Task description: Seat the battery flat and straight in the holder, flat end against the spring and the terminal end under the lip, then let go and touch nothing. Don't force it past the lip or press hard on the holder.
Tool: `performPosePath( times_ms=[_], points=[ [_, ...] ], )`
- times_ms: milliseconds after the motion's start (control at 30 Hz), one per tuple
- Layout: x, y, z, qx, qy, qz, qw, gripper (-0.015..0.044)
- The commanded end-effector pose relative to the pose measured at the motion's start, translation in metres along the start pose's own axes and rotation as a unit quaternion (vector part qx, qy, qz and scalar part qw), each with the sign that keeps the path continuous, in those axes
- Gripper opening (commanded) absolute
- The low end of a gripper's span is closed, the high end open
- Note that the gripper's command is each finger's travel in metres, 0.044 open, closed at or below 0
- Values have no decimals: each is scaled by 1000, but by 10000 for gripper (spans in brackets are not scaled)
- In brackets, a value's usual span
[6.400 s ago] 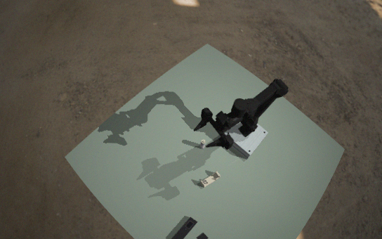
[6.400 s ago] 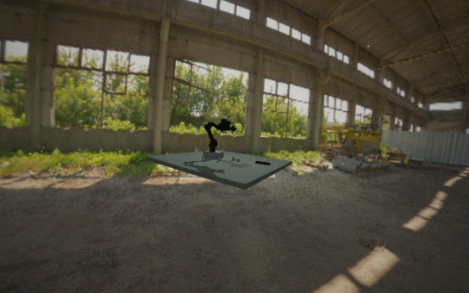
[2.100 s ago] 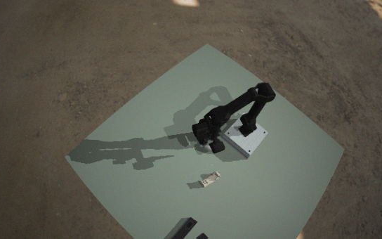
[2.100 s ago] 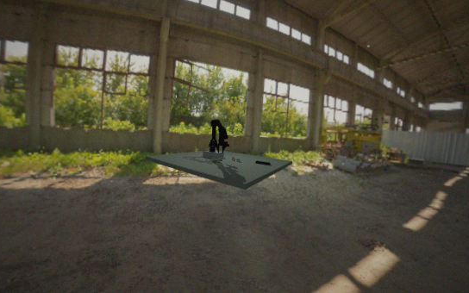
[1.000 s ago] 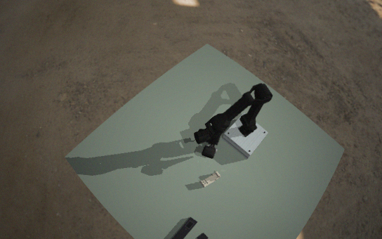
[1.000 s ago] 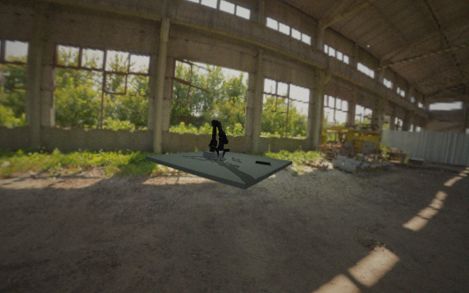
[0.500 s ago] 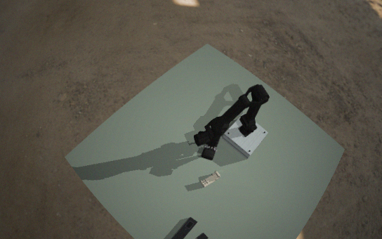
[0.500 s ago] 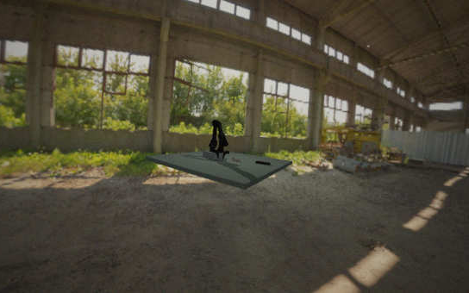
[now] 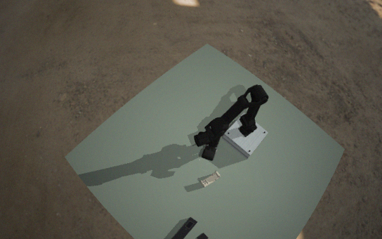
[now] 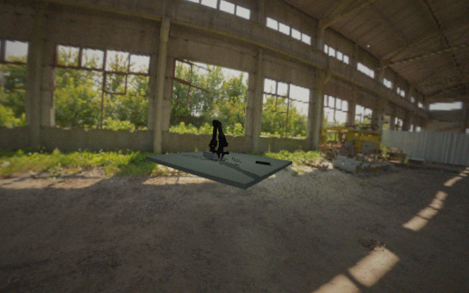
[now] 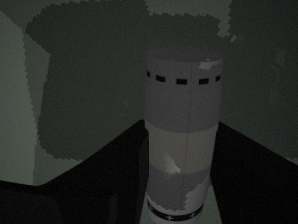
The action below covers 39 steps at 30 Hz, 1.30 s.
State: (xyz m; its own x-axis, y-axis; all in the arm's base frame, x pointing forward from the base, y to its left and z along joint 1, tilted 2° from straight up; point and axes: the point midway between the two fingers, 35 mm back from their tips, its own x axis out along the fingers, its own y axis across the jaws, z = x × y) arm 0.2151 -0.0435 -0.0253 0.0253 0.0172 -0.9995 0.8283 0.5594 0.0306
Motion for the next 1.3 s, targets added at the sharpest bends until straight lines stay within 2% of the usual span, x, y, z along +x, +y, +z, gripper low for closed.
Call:
performPosePath(
  times_ms=[0,267,433,767,1133,1267],
  points=[
    [0,0,-1,2,2,1,1000,88],
    [-49,1,0,2,2,1,1000,88],
    [-51,5,0,-11,2,1,1000,88],
    [-68,83,-9,-205,-3,8,979,88],
    [-79,163,-48,-416,2,13,909,88],
    [-80,172,-56,-442,1,13,897,88]
  ],
)
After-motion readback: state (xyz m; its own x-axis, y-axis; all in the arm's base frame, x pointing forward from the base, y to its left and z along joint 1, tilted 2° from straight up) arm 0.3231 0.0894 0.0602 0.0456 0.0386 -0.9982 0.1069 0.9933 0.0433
